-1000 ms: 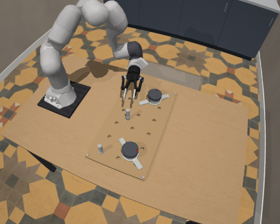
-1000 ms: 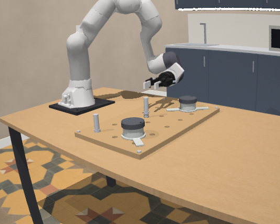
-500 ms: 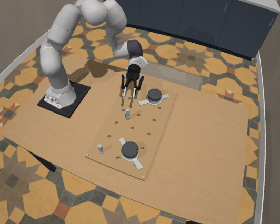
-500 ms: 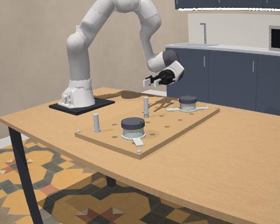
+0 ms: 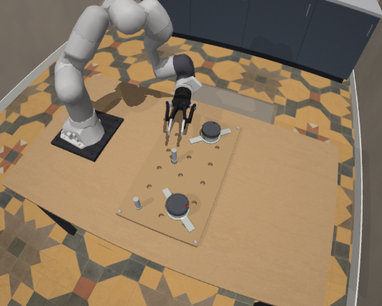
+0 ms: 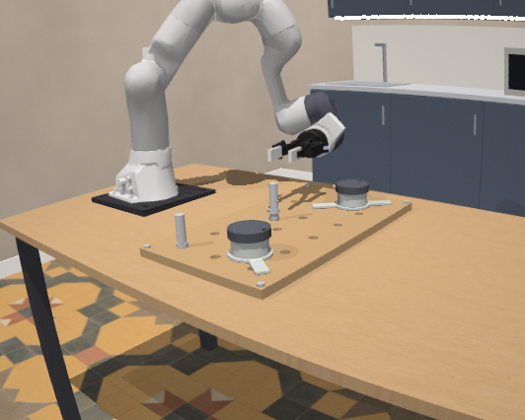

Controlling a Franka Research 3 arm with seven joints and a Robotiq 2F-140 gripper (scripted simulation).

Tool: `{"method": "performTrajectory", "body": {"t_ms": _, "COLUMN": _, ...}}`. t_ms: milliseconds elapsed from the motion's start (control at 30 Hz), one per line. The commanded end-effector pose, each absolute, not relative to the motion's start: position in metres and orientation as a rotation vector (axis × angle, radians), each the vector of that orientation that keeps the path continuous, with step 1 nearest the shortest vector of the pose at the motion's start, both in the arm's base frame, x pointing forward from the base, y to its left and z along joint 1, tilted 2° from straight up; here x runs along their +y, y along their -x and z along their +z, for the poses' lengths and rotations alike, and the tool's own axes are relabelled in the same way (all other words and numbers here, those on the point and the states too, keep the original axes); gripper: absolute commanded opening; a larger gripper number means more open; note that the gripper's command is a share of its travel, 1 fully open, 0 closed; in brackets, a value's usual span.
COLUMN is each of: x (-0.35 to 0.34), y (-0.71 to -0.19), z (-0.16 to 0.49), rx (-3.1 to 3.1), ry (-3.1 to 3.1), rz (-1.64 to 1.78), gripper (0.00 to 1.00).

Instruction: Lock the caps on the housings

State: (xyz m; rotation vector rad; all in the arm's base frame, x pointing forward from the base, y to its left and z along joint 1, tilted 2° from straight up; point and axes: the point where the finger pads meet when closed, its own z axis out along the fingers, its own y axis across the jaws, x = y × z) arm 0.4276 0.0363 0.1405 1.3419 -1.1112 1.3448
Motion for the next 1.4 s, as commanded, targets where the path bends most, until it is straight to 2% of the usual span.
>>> {"method": "performTrajectory", "body": {"t_ms": 0, "x": 0.0357, "y": -0.4274, "z": 0.1407, "rx": -1.128, "ry": -1.367, "rz": 1.319, "gripper": 0.36}}
{"method": "performTrajectory", "body": {"t_ms": 1367, "x": 0.0364, "y": -0.4272, "z": 0.1406, "rx": -1.514, "ry": -1.828, "rz": 0.922, "gripper": 0.36}}
